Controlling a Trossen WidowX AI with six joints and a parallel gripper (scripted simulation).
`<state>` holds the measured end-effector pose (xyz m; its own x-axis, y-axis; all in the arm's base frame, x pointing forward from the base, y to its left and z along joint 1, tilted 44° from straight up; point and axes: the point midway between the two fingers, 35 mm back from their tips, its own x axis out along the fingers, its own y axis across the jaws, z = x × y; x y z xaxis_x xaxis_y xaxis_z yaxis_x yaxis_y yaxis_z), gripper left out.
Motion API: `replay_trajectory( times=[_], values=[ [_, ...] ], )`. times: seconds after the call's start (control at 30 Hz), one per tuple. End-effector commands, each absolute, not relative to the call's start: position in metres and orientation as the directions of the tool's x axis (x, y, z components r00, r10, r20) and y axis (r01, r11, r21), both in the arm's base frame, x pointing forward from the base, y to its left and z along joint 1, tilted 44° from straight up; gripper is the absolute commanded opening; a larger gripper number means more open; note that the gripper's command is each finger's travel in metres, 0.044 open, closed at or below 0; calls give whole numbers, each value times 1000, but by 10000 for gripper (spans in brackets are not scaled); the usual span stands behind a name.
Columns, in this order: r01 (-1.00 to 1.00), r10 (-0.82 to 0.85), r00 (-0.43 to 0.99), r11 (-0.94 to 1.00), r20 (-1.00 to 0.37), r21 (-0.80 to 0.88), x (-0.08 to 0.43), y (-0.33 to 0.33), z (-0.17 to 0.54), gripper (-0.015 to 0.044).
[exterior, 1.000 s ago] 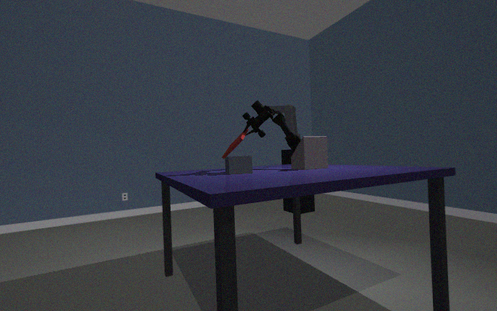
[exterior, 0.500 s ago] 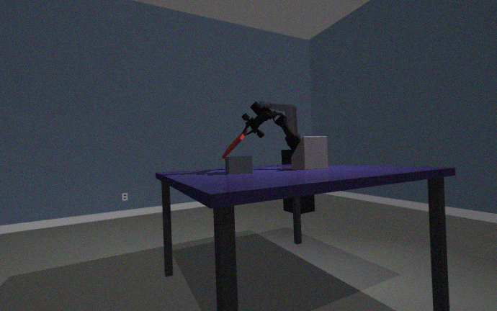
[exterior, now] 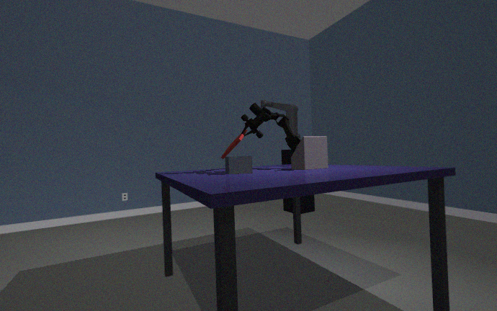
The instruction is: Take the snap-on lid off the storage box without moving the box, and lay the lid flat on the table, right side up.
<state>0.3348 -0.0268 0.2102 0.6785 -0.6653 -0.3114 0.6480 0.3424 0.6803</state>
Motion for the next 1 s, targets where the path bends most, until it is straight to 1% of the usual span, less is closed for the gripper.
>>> replay_trajectory(
  times=[0.0,0.97],
  values=[
    [647,-663,681,347,-311,678,332,-32,217,0],
    [648,-663,681,348,-310,678,312,-71,256,0]
  ],
)
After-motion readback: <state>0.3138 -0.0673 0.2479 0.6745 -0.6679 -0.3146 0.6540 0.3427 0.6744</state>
